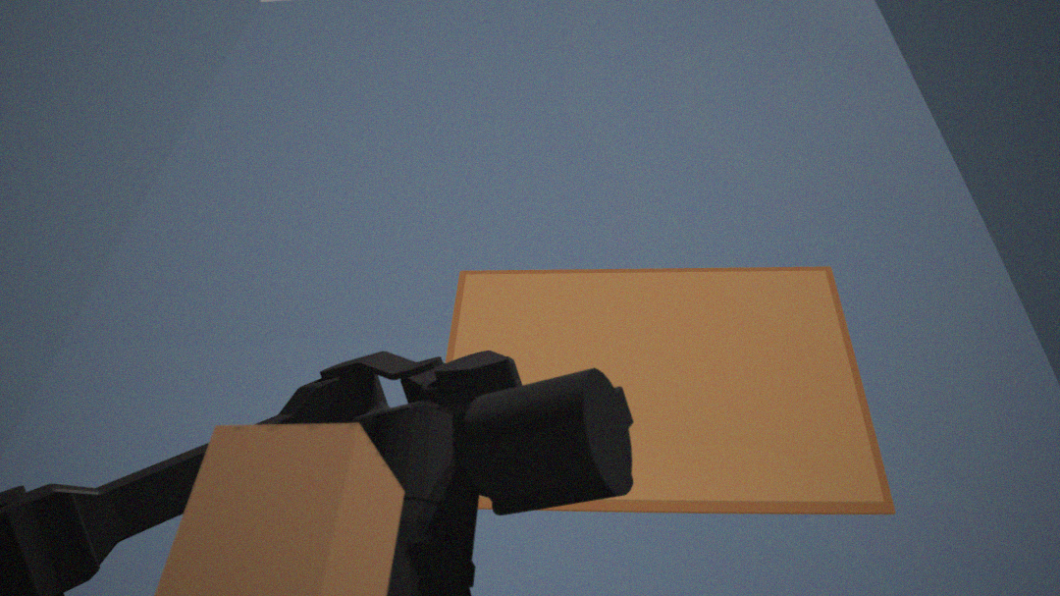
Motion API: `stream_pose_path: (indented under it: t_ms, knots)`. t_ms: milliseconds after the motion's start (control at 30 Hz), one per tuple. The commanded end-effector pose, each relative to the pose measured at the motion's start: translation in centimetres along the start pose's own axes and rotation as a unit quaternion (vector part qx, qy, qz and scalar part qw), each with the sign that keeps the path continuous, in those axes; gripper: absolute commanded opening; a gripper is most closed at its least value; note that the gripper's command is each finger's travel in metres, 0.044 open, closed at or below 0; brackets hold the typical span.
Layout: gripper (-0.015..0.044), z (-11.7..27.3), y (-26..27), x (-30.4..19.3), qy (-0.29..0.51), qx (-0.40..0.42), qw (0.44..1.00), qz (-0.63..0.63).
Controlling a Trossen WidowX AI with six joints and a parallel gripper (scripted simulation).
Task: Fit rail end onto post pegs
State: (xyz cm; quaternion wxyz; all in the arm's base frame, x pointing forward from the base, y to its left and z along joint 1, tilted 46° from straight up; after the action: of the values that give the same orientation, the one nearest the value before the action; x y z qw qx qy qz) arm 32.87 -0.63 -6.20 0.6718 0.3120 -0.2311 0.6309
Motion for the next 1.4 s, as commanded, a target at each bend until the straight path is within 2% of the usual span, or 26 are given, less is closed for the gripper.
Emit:
stream_pose_path:
  t_ms: [0,1367]
  knots:
    - [0.0000,0.13,-0.04,-0.23,0.001,-0.001,1.000,0.000]
    - [0.0000,0.25,-0.09,-0.95,0.001,-0.001,1.000,0.000]
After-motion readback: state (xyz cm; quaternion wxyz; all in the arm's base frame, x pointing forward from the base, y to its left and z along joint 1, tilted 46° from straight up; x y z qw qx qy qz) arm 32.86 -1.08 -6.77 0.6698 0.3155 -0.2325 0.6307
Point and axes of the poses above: the point midway between the two fingers, 35 mm back from their tips, its own z axis back along the fingers, its own y axis across the jaws, x = y × z, the point moved 5 cm from there along z, back along the fingers, and after that the axes turned 3 degrees about -z, right-handed, at the moved point
